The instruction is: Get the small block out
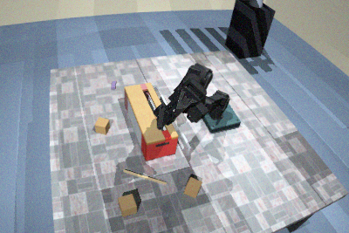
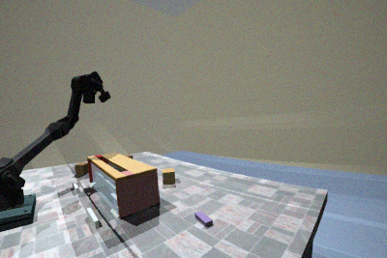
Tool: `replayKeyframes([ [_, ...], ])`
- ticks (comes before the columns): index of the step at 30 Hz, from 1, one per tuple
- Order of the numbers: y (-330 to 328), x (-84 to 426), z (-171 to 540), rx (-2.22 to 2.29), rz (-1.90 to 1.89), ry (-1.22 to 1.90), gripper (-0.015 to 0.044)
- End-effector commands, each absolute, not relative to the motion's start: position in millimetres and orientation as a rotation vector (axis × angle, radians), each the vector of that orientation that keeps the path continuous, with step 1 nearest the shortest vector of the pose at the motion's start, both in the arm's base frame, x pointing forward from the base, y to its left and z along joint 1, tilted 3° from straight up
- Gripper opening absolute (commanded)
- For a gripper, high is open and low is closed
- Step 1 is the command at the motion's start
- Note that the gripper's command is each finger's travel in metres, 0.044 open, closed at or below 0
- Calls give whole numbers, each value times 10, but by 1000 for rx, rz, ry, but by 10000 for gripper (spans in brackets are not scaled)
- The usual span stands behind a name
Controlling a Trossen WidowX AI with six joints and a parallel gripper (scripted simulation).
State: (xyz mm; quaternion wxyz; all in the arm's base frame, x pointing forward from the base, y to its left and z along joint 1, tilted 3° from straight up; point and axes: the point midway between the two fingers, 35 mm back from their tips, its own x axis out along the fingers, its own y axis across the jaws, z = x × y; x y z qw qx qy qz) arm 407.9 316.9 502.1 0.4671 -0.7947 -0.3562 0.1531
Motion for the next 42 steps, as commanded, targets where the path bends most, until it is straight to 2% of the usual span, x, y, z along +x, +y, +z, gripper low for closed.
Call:
replayKeyframes([
  [1, 3164, 4076, 5030, -1950, 370, -873, 400],
  [6, 3097, 3873, 5360, -1927, 220, -897, 400],
  [20, 2804, 2337, 6719, -1548, -126, -1226, 400],
  [22, 2725, 2256, 6787, -1559, -184, -1241, 400],
  [30, 2077, 1290, 7393, -1262, -451, -1380, 400],
  [33, 1916, 1181, 7441, -1268, -553, -1362, 400],
  [42, 680, 317, 7733, -766, -749, -1393, 400],
])
